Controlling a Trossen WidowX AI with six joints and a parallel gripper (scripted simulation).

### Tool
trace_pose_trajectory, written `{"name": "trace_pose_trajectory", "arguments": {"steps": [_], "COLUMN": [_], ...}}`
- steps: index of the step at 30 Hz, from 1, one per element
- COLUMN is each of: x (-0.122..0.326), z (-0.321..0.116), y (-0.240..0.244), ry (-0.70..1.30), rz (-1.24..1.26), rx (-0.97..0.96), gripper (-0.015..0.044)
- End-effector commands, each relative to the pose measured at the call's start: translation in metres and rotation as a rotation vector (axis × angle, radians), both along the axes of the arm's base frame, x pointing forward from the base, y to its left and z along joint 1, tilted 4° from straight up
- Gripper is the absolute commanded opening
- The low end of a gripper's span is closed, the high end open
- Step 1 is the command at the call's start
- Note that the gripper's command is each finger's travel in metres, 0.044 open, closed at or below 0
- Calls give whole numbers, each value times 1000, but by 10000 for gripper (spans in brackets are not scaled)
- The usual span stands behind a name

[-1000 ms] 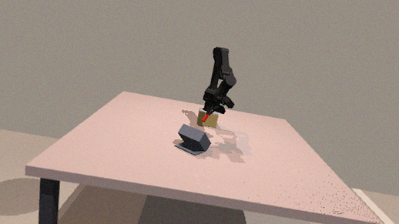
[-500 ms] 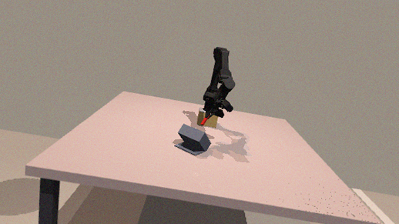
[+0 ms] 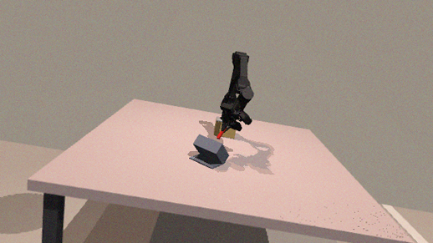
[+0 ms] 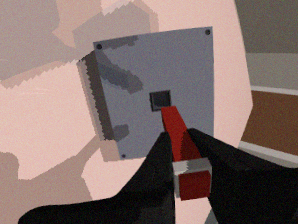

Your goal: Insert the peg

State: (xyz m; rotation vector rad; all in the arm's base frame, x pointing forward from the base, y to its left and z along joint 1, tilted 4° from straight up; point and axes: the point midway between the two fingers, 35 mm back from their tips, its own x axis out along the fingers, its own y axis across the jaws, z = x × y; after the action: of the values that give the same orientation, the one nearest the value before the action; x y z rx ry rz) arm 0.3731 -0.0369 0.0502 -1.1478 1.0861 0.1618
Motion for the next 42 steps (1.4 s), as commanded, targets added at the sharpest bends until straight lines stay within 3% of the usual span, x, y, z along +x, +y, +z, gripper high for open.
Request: {"name": "trace_pose_trajectory", "arguments": {"steps": [1, 42], "x": [1, 11], "z": [-5, -20], "y": [0, -9], "ry": [6, 0], "rz": [6, 2], "rx": [-2, -4], "gripper": [0, 0]}}
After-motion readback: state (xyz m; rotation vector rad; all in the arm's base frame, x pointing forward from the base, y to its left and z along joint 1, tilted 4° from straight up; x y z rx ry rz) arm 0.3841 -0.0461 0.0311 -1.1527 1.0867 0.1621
